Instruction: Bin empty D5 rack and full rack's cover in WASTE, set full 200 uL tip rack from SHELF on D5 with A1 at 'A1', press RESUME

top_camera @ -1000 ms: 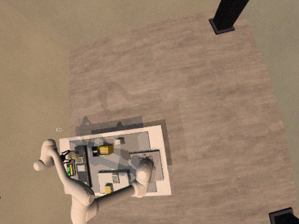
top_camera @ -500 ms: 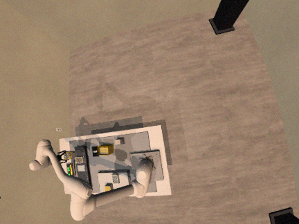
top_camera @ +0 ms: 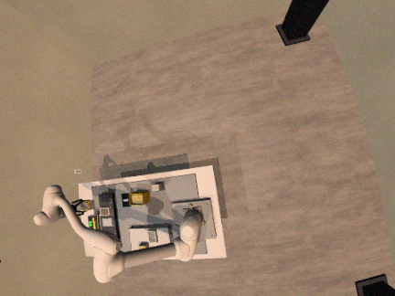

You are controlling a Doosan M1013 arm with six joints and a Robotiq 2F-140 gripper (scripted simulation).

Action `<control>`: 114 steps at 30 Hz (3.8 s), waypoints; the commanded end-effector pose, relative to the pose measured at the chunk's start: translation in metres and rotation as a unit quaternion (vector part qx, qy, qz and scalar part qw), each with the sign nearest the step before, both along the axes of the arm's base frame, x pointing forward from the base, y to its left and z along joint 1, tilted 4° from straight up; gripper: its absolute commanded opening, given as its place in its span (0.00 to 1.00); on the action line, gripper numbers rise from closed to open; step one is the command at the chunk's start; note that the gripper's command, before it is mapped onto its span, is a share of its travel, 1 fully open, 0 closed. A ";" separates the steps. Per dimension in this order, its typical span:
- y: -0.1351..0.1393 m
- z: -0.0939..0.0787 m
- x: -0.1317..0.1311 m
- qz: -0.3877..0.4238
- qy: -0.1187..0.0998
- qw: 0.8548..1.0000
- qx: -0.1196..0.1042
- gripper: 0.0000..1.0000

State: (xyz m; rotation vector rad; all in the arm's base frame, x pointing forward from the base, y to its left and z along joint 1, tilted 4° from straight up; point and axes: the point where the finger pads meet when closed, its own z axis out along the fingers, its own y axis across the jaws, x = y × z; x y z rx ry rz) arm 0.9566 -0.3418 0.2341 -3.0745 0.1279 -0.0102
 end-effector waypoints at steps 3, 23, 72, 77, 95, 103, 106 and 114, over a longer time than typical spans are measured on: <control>-0.001 0.000 0.002 0.000 -0.001 1.000 -0.001 0.00; -0.001 0.000 0.002 0.000 -0.001 1.000 -0.001 0.00; 0.001 -0.028 0.002 0.000 -0.001 1.000 -0.001 0.00; 0.002 -0.035 0.002 0.000 -0.001 1.000 -0.001 0.00; 0.003 -0.060 0.002 0.000 -0.001 1.000 -0.001 0.00; 0.004 -0.073 0.003 0.000 -0.001 1.000 -0.001 0.00; 0.004 -0.078 0.003 0.000 -0.001 1.000 -0.001 0.00; 0.005 -0.088 0.003 0.000 -0.001 1.000 -0.001 0.00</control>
